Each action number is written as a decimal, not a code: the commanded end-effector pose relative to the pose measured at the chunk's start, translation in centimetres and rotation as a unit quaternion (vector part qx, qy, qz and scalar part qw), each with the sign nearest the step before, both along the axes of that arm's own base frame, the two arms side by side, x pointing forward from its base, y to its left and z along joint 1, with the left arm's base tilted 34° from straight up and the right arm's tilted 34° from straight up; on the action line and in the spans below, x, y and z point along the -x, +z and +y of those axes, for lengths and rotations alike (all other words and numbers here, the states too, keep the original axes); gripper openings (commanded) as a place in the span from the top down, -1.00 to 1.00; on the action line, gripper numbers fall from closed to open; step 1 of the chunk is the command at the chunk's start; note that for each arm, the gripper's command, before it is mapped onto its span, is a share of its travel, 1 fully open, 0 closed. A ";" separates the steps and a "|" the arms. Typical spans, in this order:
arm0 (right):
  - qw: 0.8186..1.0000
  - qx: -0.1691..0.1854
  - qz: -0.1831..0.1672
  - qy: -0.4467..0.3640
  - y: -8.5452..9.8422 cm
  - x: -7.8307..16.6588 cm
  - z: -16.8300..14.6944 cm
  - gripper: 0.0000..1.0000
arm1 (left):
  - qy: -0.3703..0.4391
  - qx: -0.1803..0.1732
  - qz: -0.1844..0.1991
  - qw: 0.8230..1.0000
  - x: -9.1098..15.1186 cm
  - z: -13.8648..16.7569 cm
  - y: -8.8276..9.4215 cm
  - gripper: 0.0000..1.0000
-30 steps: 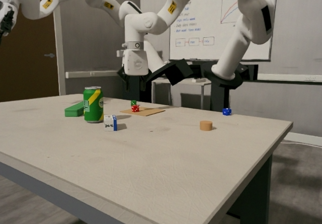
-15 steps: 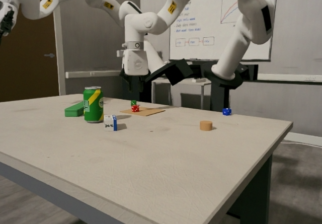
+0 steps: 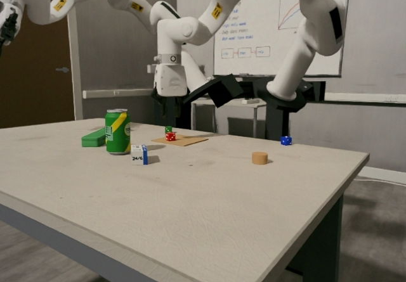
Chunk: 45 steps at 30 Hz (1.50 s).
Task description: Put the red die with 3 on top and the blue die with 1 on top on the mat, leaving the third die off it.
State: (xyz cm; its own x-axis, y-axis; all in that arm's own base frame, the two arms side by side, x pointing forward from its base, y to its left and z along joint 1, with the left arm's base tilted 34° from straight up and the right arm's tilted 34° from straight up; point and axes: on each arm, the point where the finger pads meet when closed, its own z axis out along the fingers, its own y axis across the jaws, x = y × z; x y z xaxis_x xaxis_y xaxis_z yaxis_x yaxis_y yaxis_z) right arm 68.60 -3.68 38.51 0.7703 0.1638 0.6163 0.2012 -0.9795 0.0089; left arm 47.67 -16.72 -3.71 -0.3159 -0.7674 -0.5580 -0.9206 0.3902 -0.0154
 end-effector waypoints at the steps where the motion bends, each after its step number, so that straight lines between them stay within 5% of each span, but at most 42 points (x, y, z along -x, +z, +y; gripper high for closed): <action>1: 1.000 0.000 -0.003 0.001 0.3 0.0 0.1 -1.00 | -0.001 0.001 -0.001 1.000 -0.2 0.1 -0.2 0.15; 45: 1.000 0.000 -0.003 0.001 0.3 0.0 0.1 -1.00 | -0.001 0.001 -0.001 1.000 -1.1 2.3 -3.9 0.15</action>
